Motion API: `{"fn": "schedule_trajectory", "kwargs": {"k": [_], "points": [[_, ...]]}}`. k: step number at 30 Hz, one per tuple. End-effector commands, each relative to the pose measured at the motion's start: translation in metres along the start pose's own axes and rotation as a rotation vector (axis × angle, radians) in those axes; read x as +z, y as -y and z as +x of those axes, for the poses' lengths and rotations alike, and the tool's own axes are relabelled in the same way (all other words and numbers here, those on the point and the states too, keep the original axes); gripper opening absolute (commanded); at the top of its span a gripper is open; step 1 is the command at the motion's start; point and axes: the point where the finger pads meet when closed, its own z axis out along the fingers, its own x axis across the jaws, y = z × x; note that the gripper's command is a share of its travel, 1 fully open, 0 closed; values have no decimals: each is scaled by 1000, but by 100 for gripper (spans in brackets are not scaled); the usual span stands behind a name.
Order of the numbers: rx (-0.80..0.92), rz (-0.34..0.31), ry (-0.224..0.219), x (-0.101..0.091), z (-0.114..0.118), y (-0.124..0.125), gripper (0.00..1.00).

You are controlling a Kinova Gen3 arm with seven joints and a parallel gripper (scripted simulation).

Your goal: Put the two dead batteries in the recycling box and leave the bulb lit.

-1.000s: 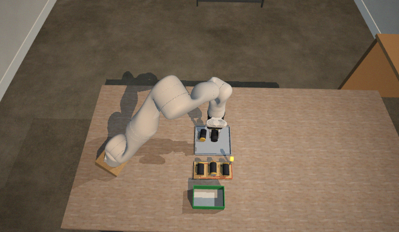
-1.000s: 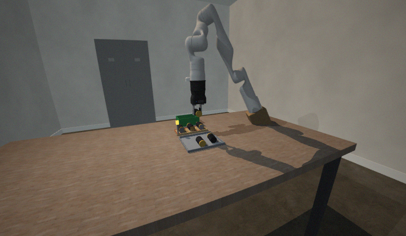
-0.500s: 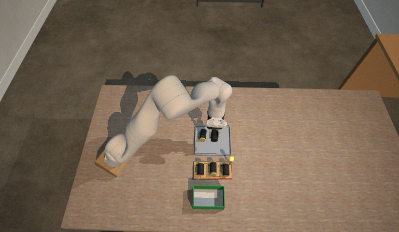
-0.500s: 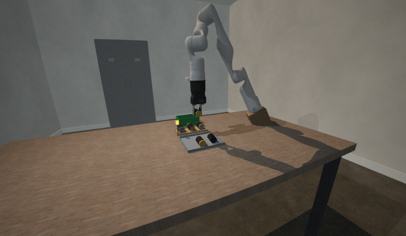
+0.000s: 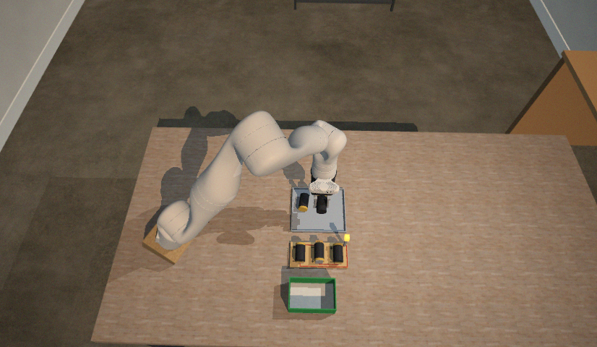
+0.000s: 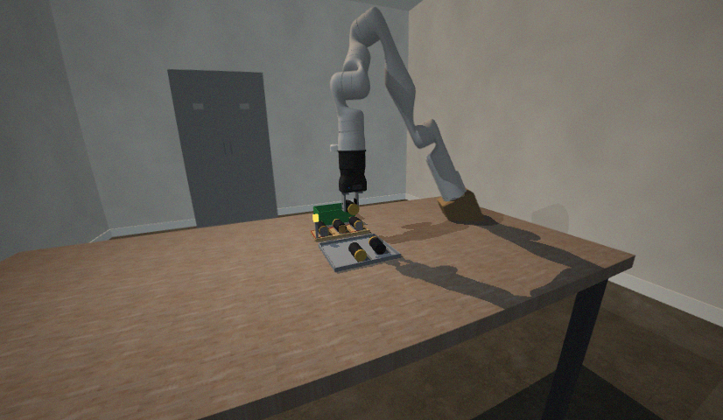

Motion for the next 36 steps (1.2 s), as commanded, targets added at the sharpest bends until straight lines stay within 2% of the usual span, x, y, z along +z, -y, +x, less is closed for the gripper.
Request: {"fn": "schedule_trajectory", "kwargs": {"k": [1,6,8,13,36], "points": [[-1,14,-12,18,4,4,57],[-1,14,-12,46,4,4,57],[-1,14,-12,46,4,4,57],[-1,14,-12,63,4,4,57],[-1,14,-12,65,4,4,57]]}}
